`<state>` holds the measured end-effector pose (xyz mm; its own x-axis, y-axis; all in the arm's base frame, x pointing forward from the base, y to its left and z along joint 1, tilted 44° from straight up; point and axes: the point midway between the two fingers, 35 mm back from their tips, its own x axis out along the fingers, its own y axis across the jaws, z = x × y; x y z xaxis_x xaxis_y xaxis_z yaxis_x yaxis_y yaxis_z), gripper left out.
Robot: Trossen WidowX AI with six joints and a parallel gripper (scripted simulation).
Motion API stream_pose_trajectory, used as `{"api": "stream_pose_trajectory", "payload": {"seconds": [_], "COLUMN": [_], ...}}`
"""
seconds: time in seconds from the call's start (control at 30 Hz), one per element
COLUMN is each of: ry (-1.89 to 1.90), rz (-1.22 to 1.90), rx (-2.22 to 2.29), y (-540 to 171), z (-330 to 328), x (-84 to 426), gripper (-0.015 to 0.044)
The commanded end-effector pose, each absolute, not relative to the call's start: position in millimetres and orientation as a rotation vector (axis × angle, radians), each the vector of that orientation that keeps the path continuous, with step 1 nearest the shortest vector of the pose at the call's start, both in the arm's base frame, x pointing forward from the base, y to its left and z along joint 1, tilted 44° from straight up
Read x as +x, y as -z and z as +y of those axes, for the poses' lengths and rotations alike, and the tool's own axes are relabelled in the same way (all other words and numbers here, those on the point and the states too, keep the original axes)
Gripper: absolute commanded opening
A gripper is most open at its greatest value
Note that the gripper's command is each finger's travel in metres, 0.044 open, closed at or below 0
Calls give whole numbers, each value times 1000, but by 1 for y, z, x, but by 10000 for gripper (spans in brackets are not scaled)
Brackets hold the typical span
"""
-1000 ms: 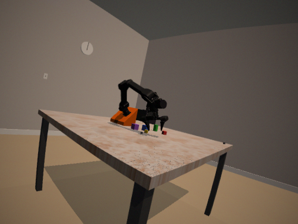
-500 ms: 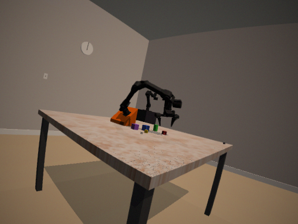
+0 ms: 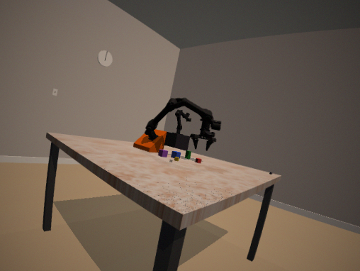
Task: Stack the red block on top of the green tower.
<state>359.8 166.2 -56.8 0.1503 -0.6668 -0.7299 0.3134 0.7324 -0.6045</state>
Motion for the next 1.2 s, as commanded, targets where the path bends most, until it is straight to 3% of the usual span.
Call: {"api": "stream_pose_trajectory", "payload": {"seconds": [0.0,1.17], "ry": [732,735], "rz": [1235,1233], "rx": [-350,-353], "y": [65,114], "z": [155,107], "x": [362,369], "gripper": [440,440]}}
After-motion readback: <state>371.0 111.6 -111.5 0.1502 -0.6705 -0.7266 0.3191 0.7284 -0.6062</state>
